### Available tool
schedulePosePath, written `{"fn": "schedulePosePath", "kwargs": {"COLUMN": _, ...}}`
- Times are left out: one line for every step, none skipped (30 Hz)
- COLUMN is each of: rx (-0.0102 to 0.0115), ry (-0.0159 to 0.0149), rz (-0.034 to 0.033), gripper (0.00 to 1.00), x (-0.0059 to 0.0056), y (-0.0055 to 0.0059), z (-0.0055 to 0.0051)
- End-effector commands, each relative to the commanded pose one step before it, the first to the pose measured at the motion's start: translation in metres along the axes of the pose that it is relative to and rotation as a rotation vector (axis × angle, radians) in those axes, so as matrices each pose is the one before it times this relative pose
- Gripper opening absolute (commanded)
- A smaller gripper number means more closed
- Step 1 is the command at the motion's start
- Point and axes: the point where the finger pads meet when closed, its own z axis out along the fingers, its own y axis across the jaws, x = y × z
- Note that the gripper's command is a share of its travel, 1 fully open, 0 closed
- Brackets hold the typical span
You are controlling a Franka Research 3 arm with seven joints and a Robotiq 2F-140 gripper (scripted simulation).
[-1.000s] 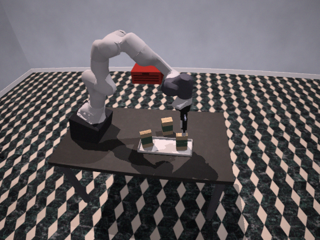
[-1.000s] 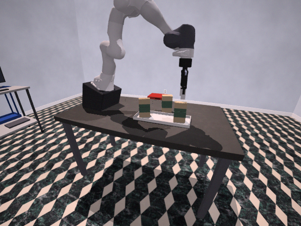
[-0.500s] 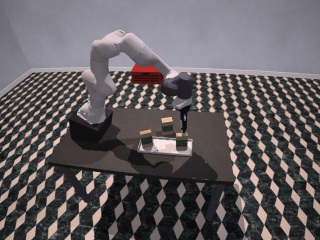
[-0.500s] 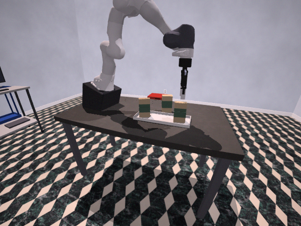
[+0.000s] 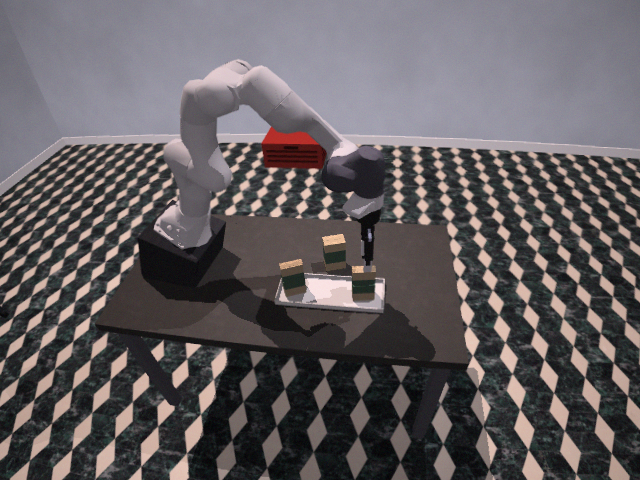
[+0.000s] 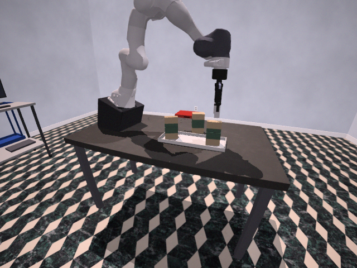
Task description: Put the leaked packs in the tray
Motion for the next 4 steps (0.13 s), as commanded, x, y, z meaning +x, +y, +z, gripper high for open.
{"fn": "schedulePosePath", "kwargs": {"rx": 0.00069, "ry": -0.00335, "rz": 0.00551, "gripper": 0.55, "x": -0.00053, "y": -0.00007, "z": -0.00010}}
{"fn": "schedulePosePath", "kwargs": {"rx": 0.00000, "ry": 0.00000, "rz": 0.00000, "gripper": 0.55, "x": 0.00000, "y": 0.00000, "z": 0.00000}}
{"fn": "schedulePosePath", "kwargs": {"rx": 0.00000, "ry": 0.00000, "rz": 0.00000, "gripper": 0.55, "x": 0.00000, "y": 0.00000, "z": 0.00000}}
{"fn": "schedulePosePath", "kwargs": {"rx": 0.00000, "ry": 0.00000, "rz": 0.00000, "gripper": 0.55, "x": 0.00000, "y": 0.00000, "z": 0.00000}}
